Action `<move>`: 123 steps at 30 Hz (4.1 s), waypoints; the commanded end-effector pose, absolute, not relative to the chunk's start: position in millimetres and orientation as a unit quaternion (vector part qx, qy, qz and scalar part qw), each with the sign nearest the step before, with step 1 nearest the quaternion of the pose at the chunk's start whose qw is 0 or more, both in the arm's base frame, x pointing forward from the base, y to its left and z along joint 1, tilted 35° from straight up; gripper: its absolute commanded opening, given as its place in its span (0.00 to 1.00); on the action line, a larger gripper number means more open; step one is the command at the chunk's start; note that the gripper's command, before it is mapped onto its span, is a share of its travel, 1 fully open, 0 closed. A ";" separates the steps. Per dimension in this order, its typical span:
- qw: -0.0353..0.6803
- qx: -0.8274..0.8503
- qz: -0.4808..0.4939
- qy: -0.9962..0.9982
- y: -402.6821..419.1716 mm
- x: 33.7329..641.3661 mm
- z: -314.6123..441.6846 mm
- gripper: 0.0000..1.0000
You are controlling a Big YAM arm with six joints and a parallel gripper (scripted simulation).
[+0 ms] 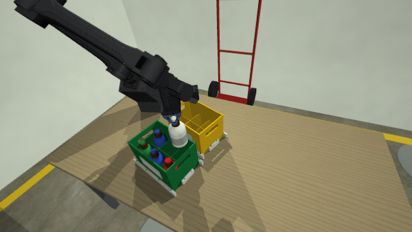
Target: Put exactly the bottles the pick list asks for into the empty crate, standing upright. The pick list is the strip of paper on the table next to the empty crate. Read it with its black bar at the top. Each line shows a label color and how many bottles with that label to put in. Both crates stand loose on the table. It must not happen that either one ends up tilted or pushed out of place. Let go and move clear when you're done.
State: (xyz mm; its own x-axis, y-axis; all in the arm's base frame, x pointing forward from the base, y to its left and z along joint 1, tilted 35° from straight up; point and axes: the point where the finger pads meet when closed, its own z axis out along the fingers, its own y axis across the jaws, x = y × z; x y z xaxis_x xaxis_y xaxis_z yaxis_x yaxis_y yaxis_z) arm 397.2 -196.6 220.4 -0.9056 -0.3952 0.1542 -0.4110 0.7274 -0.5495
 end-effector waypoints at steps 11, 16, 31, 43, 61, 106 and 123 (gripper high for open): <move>-0.014 0.219 0.309 -0.925 -167.9 393.0 225.3 0.00; -0.016 0.219 0.310 -0.925 -161.3 389.0 219.8 0.00; -0.021 0.217 0.311 -0.925 -144.2 380.6 211.6 0.00; -0.008 0.221 0.306 -0.926 -129.9 363.9 192.3 0.00; -0.008 0.221 0.306 -0.926 -108.3 348.7 174.1 0.00; -0.026 0.216 0.305 -0.927 -53.1 326.8 147.0 0.00; -0.023 0.217 0.303 -0.928 -31.2 313.4 126.8 0.00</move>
State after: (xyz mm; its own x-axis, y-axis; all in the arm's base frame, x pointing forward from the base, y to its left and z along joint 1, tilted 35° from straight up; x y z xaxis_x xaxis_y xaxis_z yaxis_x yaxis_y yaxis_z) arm 291.9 -44.9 104.5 -0.8976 -0.4099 0.1625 -0.4271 0.7166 -0.5514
